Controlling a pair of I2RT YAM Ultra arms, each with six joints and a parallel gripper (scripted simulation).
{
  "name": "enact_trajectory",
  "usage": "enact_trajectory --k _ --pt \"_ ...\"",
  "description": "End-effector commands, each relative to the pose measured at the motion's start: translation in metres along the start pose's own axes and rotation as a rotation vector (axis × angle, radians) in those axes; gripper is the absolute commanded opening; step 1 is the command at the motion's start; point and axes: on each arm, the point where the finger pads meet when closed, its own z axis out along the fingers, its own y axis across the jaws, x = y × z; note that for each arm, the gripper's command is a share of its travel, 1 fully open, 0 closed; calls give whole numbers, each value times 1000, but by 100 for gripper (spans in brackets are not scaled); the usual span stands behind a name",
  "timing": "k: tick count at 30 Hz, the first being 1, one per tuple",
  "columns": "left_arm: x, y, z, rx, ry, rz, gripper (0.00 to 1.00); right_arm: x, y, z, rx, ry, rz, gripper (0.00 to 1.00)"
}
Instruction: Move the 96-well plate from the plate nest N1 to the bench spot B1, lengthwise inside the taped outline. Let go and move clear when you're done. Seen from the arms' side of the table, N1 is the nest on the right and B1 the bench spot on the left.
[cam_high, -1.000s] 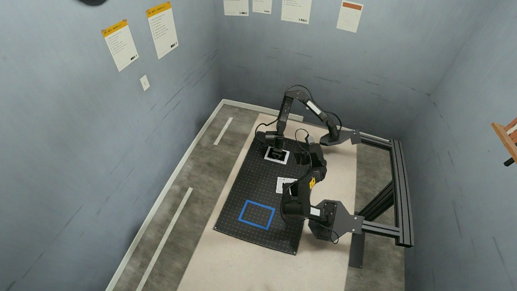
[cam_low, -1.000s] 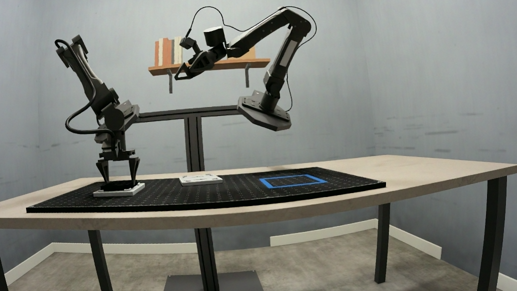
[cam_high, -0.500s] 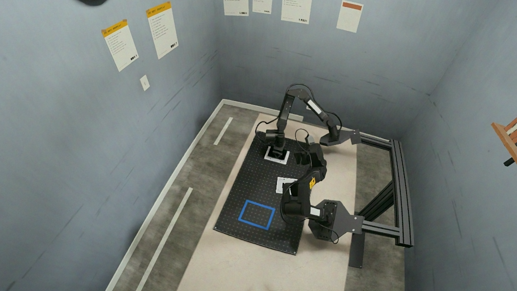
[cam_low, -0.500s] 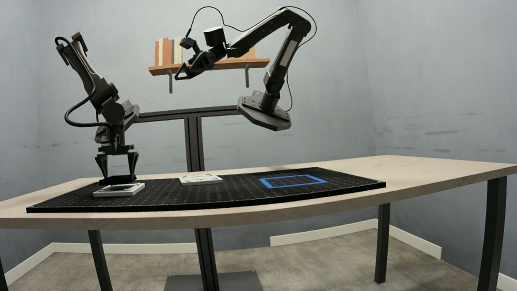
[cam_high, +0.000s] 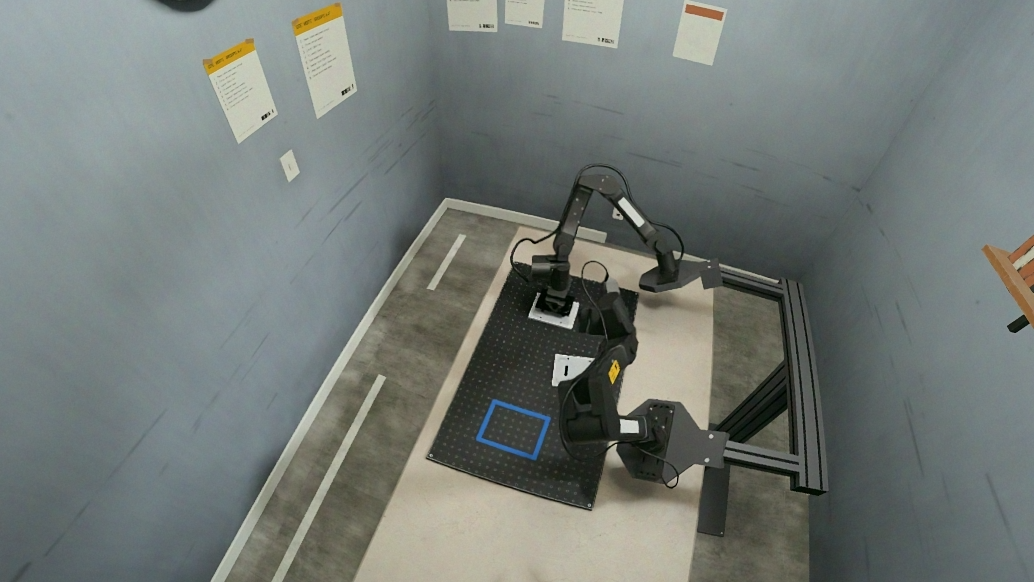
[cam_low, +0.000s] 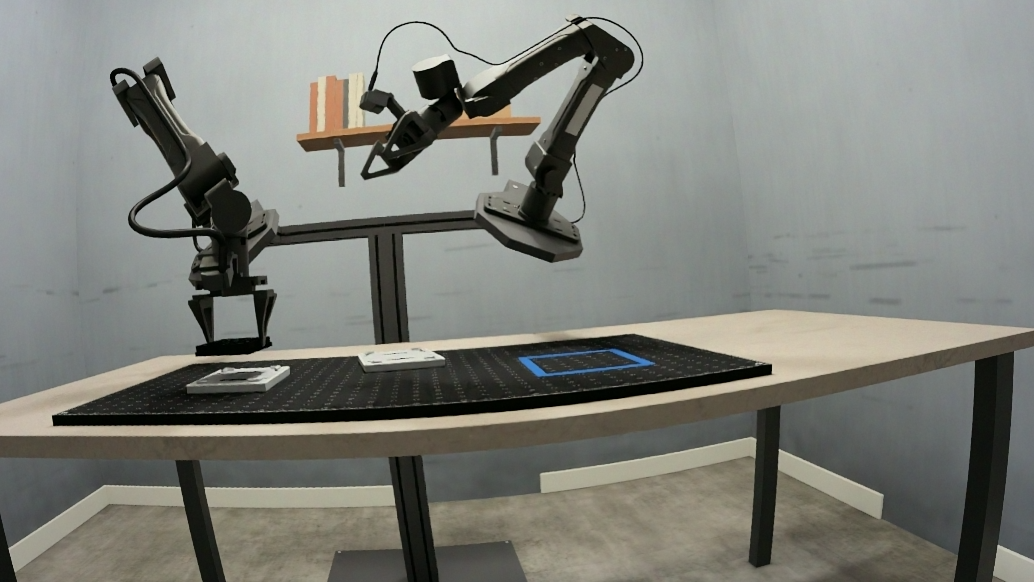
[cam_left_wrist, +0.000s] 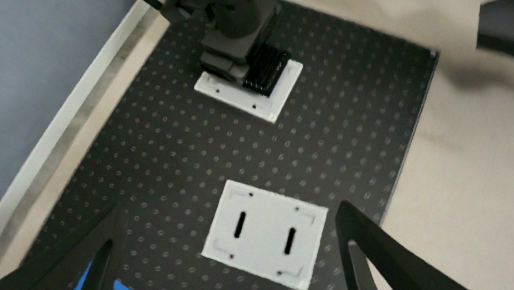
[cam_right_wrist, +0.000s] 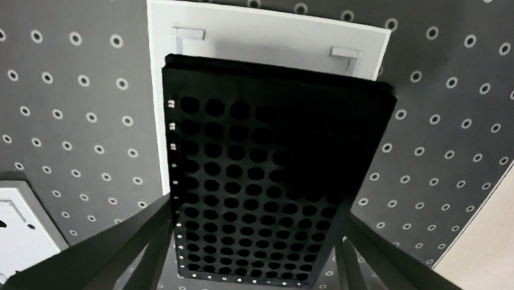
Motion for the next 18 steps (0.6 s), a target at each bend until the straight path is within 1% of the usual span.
enact_trajectory --k 1,5,10,14,16,18 --pt "18 -2 3 158 39 172 100 -5 3 -13 -5 -30 2 80" --pt "50 21 6 243 91 237 100 -5 3 -13 -5 -30 1 80" --pt "87 43 -1 336 125 281 100 -6 4 -10 -10 -26 0 80" --pt "116 52 -15 425 134 306 100 -6 4 -10 -10 -26 0 80" --pt "116 52 -15 425 134 306 100 -6 4 -10 -10 -26 0 80" --pt "128 53 -27 489 118 324 100 -6 4 -10 -10 -26 0 80"
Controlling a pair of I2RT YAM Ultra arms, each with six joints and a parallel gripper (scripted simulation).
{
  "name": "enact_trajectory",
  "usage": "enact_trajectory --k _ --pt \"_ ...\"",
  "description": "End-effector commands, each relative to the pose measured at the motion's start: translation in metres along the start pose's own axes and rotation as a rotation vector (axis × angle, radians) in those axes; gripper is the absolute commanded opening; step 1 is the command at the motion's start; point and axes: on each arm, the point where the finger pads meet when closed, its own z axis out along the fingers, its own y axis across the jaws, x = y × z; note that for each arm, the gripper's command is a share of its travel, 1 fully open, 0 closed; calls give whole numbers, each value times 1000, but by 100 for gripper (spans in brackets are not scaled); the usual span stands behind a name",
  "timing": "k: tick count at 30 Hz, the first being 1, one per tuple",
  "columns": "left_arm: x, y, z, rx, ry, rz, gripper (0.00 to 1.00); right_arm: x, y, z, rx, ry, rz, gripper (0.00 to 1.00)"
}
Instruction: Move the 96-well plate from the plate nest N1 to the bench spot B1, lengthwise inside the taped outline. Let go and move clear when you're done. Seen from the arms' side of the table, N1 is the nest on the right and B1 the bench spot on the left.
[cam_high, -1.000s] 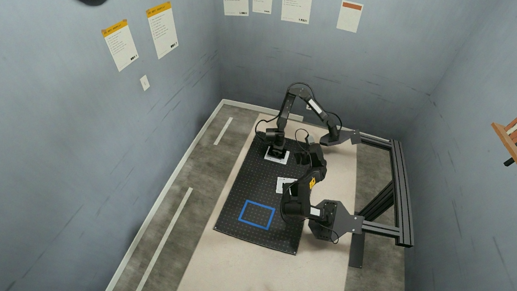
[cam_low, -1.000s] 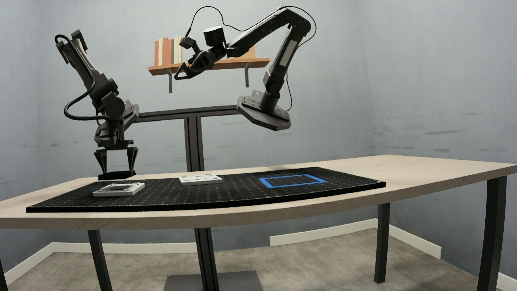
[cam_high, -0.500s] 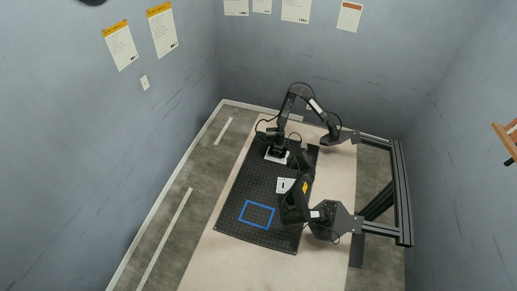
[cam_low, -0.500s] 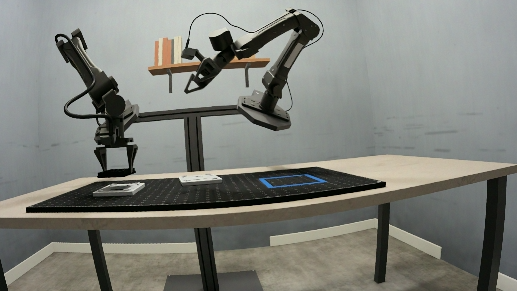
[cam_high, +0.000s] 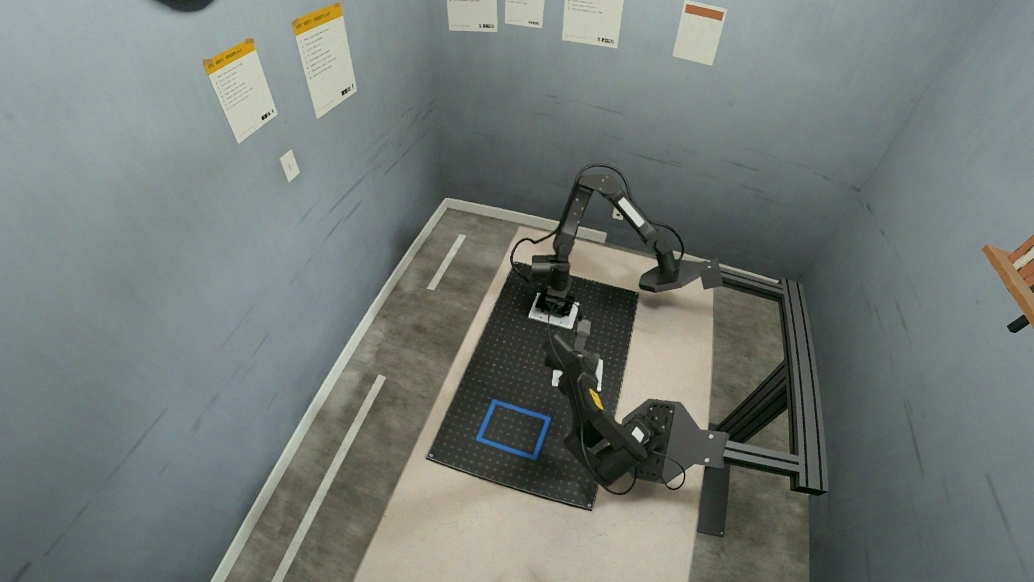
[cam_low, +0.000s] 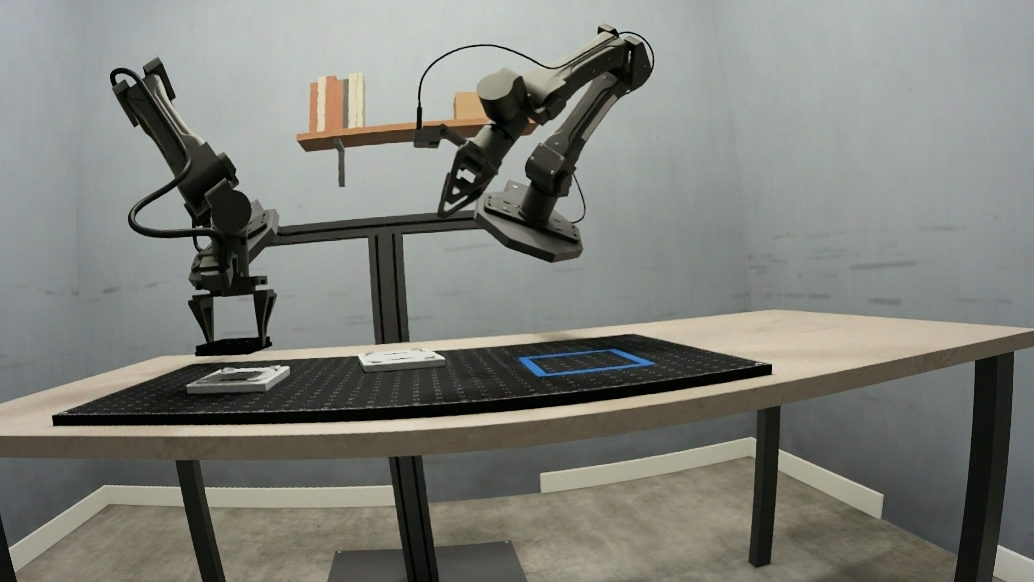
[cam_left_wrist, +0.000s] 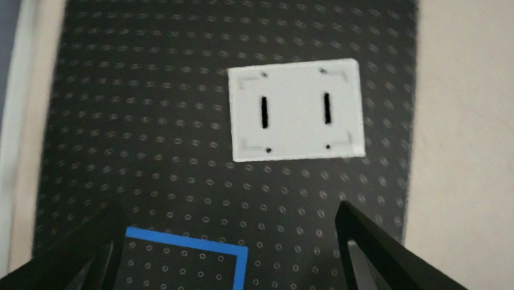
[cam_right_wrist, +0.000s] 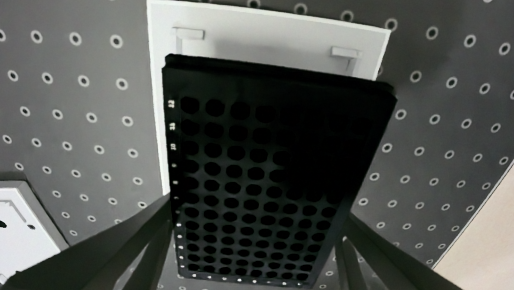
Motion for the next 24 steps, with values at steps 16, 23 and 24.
enact_trajectory --k 16,23,24 --pt "41 -35 -104 304 -344 148 100 35 67 -8 16 -28 104 80" --pt "39 -33 -145 210 -439 124 100 90 146 -7 15 -12 57 80" --pt "39 -32 -149 194 -445 118 100 97 156 -7 14 -12 50 80"
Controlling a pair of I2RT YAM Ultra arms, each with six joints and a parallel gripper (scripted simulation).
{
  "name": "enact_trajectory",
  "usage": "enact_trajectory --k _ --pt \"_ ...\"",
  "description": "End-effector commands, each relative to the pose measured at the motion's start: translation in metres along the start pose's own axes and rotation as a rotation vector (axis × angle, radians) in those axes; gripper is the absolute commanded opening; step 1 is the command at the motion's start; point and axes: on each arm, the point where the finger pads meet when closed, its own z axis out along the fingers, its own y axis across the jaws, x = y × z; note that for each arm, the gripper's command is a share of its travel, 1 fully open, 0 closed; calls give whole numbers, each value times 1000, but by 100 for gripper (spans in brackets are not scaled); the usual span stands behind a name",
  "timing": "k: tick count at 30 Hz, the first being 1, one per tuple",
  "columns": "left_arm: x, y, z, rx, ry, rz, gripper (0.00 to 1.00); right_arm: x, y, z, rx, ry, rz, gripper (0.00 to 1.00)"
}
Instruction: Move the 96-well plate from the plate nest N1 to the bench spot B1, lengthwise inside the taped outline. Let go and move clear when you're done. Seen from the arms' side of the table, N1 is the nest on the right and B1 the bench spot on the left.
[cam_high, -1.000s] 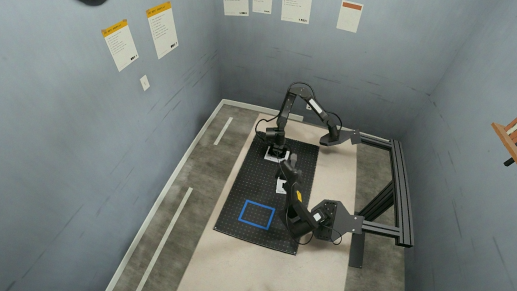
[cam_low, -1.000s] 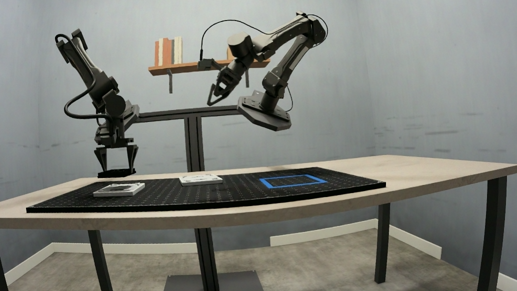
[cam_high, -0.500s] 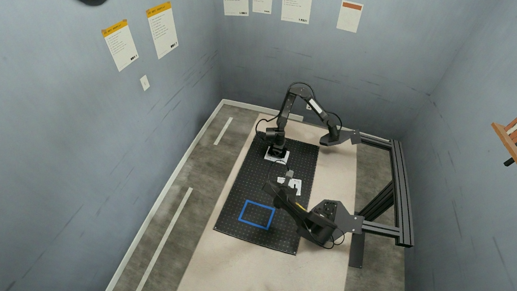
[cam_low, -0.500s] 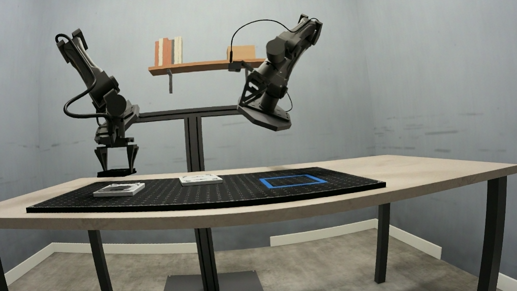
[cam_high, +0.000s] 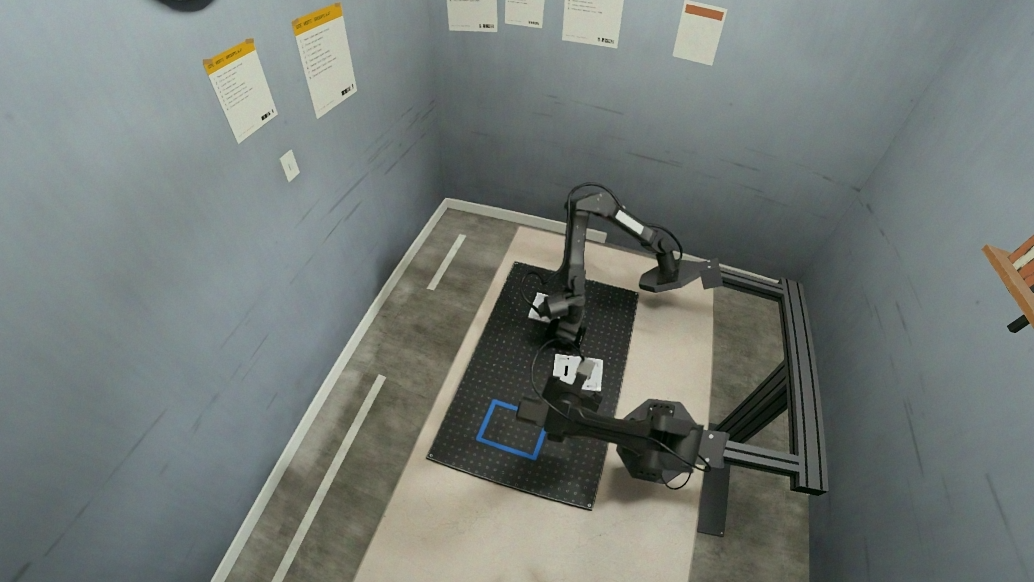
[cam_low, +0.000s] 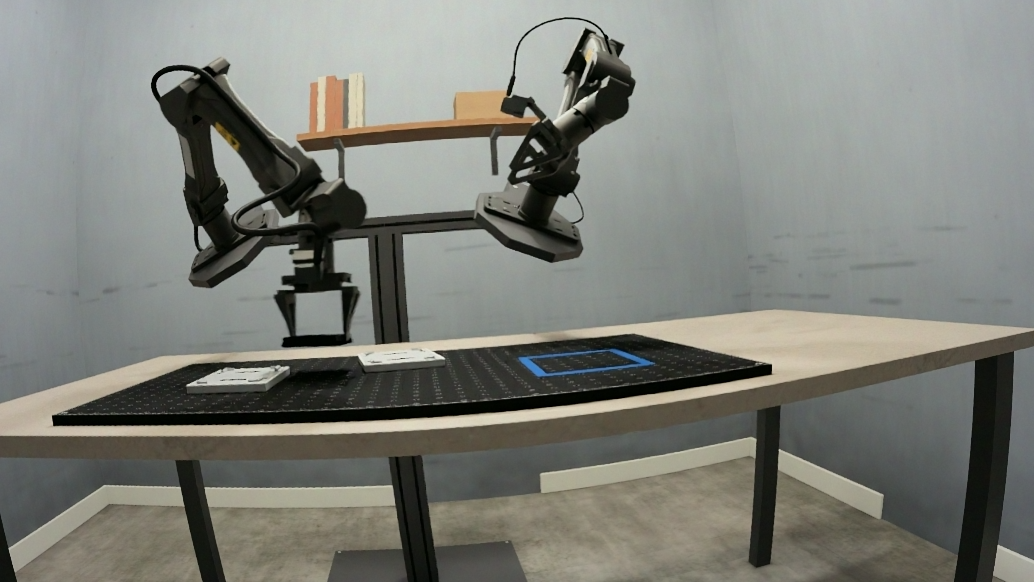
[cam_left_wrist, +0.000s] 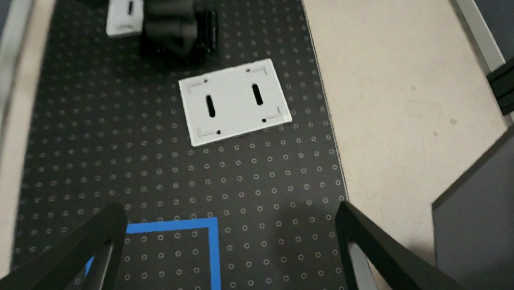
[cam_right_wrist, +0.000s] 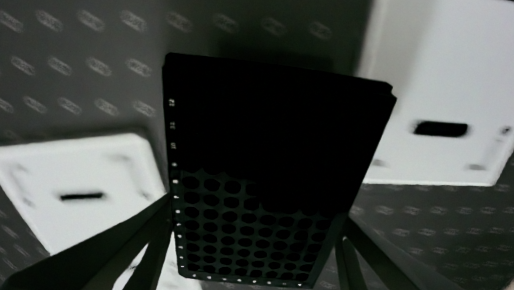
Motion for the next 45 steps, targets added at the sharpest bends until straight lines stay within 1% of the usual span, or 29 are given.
enact_trajectory --k 1,4,6,8,10,12,14,17,20,23,37,38,42,44,45 --pt "-26 -14 -28 0 -152 43 100 37 41 -15 -3 51 -13 80" --pt "-29 -13 -39 -54 -158 31 100 58 68 -16 -6 49 -32 80" --pt "-26 -11 -44 -82 -150 4 100 65 80 -17 -13 55 -42 80" --pt "-26 -11 -44 -82 -150 4 100 65 80 -17 -13 55 -42 80" --pt "-17 -7 -50 -129 -111 -43 100 81 96 -18 -16 60 -58 80" --pt "-5 -3 -55 -162 -58 -70 100 86 105 -18 -21 61 -64 80" --pt "-3 -3 -55 -167 -51 -76 100 85 111 -18 -35 53 -56 80" --pt "-3 -3 -55 -167 -51 -76 100 81 109 -21 -29 47 -92 80" --pt "-3 -3 -55 -167 -51 -76 100 83 109 -21 -32 58 -201 80" --pt "-3 -3 -55 -167 -51 -76 100 83 110 -21 -32 59 -246 80" --pt "-4 -6 -53 -158 -60 -80 100 81 109 -19 -30 61 -228 80" --pt "-4 -6 -53 -158 -60 -80 100 85 111 -20 -27 61 -238 80" --pt "-4 -6 -53 -158 -60 -80 100 84 116 -24 -27 61 -232 80" --pt "-4 -6 -53 -158 -60 -80 100 83 119 -27 -28 60 -230 80" --pt "-4 -6 -53 -158 -60 -80 100 78 124 -29 -48 47 -223 80"
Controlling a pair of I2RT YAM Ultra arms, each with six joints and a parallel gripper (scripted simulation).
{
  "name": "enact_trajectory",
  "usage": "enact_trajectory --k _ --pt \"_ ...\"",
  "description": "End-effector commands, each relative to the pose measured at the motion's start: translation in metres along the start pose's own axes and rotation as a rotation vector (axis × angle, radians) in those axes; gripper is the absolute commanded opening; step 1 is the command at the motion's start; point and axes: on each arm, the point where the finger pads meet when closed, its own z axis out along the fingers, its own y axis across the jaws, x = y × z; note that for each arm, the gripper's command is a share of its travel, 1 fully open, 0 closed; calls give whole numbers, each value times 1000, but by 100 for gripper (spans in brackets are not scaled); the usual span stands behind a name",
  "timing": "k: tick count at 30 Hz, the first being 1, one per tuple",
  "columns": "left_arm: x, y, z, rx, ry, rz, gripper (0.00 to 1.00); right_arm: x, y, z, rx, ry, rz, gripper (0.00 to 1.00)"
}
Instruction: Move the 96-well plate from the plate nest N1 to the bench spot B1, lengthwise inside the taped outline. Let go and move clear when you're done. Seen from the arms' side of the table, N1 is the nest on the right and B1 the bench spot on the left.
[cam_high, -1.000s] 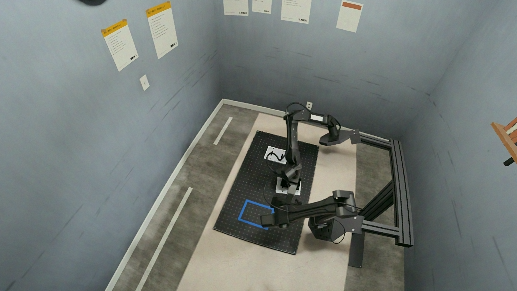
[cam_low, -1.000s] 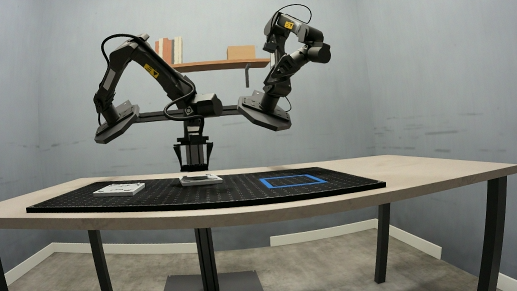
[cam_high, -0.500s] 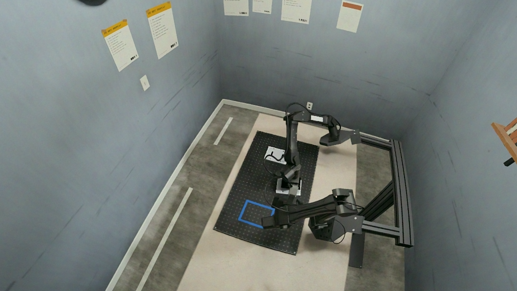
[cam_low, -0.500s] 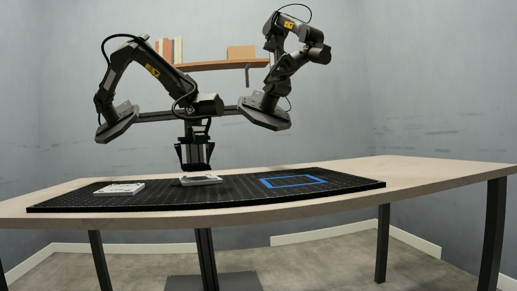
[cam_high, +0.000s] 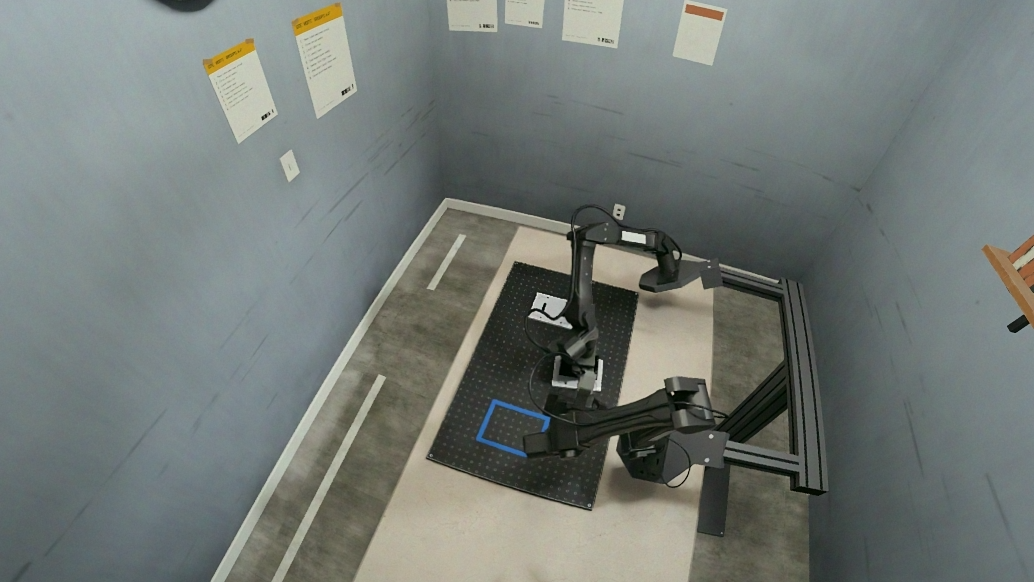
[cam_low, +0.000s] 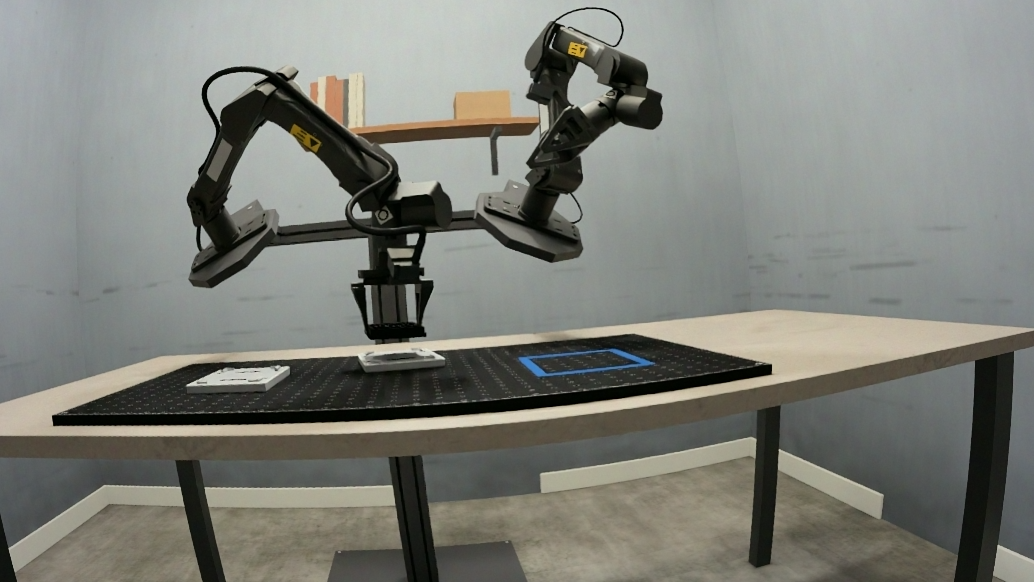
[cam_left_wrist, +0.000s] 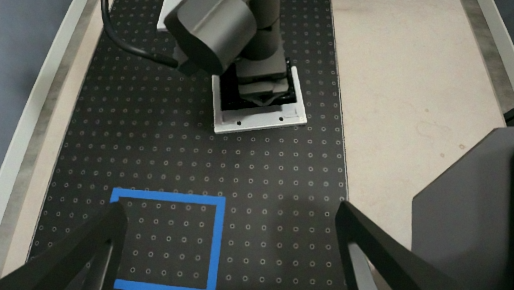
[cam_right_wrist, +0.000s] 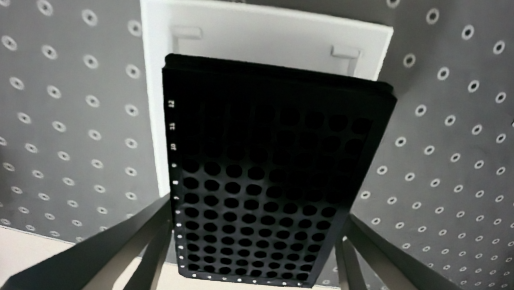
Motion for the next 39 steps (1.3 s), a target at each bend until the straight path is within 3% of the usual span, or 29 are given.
enact_trajectory --k 1,4,39 --pt "-6 2 -3 -7 -21 -5 100 -10 21 -18 -49 -54 -9 80" --pt "-6 2 -3 -7 -21 -5 100 -6 19 -5 -44 -53 -19 80" --pt "-6 2 -3 -7 -21 -5 100 -5 13 -1 -43 -46 -11 80"
